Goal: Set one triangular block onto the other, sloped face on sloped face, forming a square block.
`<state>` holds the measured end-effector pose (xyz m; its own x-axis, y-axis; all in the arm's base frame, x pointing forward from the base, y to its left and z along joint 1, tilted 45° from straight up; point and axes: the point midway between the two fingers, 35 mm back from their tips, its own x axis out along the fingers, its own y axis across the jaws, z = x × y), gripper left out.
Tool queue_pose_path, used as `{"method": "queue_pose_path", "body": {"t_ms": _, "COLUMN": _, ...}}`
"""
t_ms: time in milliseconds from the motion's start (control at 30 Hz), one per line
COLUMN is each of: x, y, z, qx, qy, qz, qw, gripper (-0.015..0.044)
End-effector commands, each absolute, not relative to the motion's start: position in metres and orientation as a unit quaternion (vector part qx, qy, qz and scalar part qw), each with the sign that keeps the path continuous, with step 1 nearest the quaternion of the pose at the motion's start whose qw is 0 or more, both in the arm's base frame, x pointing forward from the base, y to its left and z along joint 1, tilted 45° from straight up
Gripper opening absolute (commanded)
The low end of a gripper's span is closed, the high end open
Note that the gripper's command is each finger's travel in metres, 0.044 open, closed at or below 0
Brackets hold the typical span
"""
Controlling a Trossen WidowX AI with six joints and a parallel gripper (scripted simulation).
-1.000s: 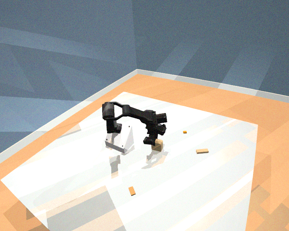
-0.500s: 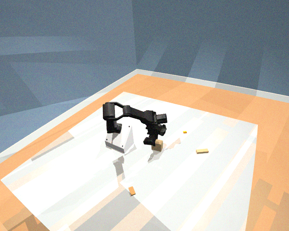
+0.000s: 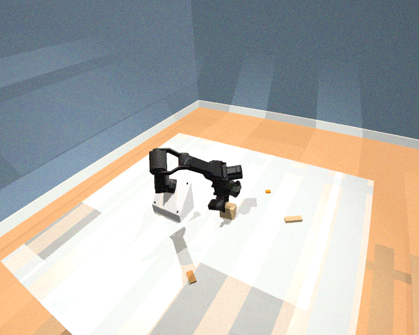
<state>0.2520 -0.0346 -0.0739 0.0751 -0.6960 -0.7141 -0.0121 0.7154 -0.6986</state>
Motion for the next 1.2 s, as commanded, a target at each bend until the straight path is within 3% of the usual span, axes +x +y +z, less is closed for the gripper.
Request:
{"method": "queue_pose_path", "body": {"t_ms": 0, "x": 0.252, "y": -0.035, "z": -0.074, "qx": -0.282, "qy": 0.631, "qz": -0.253, "qw": 0.677, "gripper": 0.0000}}
{"method": "queue_pose_path", "body": {"t_ms": 67, "x": 0.252, "y": -0.035, "z": -0.074, "qx": -0.283, "qy": 0.631, "qz": -0.254, "qw": 0.676, "gripper": 0.0000}}
{"method": "queue_pose_path", "body": {"t_ms": 633, "x": 0.252, "y": -0.035, "z": -0.074, "qx": -0.280, "qy": 0.632, "qz": -0.252, "qw": 0.677, "gripper": 0.0440}}
{"method": "queue_pose_path", "body": {"t_ms": 867, "x": 0.252, "y": -0.033, "z": -0.073, "qx": -0.280, "qy": 0.632, "qz": -0.252, "qw": 0.677, "gripper": 0.0440}}
{"method": "queue_pose_path", "body": {"t_ms": 1167, "x": 0.244, "y": 0.043, "z": 0.004, "qx": -0.279, "qy": 0.633, "qz": -0.250, "qw": 0.677, "gripper": 0.0440}}
